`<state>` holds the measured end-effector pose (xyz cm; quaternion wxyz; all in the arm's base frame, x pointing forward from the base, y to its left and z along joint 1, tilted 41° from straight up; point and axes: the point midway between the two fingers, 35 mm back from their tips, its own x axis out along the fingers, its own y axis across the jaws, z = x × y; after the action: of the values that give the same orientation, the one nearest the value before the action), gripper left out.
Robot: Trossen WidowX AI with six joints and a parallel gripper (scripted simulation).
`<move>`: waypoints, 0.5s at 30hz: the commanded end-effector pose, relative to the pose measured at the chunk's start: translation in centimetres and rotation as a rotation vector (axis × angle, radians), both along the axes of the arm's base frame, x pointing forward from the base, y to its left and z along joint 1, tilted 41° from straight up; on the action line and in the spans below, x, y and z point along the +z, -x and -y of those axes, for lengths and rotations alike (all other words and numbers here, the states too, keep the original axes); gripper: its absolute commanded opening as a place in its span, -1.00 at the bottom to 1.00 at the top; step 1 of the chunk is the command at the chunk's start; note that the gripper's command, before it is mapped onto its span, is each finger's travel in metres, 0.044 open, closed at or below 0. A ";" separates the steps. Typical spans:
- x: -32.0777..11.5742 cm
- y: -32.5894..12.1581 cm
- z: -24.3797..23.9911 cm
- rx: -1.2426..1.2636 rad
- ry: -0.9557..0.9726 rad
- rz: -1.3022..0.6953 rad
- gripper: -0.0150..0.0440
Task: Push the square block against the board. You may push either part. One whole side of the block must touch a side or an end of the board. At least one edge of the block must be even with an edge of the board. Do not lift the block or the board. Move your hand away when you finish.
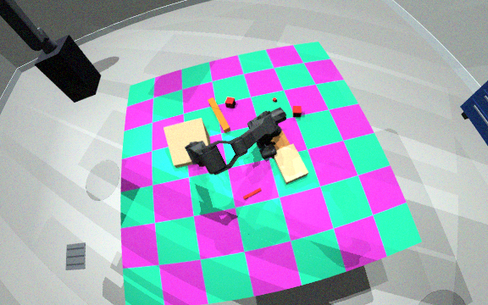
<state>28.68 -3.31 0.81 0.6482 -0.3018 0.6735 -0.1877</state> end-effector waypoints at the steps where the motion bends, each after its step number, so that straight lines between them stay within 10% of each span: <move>1: -0.1 -0.4 0.1 0.000 0.005 -0.004 -0.49; 15: -0.3 -1.5 -0.1 0.000 0.005 -0.003 -0.49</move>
<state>29.88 -3.13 0.71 0.6488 -0.3017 0.6730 -0.1876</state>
